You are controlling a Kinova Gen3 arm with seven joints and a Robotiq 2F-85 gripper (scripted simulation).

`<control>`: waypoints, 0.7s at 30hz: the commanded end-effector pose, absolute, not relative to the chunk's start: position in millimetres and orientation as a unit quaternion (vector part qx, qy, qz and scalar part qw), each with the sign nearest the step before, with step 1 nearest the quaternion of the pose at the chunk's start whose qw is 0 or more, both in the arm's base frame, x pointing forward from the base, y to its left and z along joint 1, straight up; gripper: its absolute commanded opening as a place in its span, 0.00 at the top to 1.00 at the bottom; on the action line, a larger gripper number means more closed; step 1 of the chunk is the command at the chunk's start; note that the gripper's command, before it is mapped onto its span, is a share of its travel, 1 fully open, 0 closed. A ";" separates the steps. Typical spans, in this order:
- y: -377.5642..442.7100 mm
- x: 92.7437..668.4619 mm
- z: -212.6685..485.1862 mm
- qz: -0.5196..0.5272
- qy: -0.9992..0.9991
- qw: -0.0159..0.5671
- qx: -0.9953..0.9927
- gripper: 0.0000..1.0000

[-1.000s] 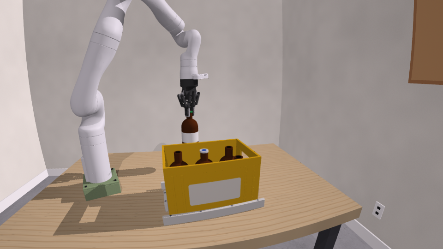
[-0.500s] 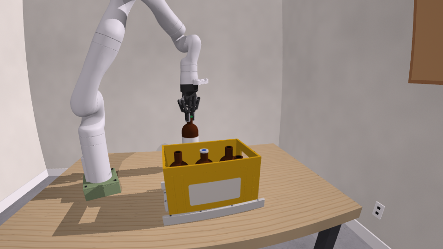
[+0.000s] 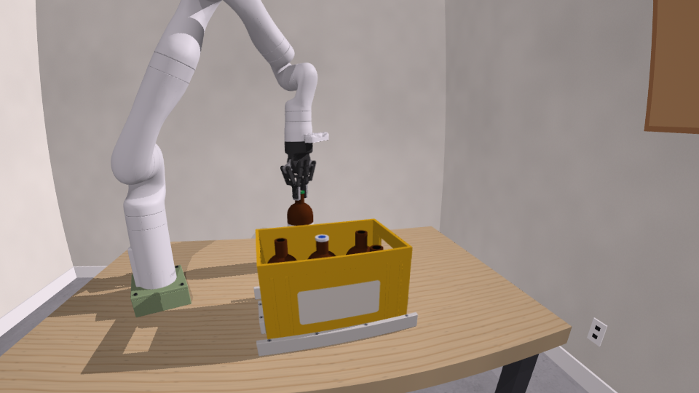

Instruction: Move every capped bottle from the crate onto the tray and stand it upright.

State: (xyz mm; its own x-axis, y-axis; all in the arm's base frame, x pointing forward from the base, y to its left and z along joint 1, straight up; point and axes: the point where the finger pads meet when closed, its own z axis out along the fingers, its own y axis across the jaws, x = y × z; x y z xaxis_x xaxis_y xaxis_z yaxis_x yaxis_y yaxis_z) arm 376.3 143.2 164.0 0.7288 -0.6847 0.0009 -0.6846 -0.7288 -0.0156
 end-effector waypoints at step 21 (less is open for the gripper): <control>142.2 376.0 136.4 -0.004 0.370 0.005 -0.929 1.00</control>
State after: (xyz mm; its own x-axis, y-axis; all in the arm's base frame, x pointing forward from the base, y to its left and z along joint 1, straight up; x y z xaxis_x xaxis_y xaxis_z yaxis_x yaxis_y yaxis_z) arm 376.1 143.3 139.6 0.7281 -0.6854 0.0005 -0.6854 -0.7281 -0.0140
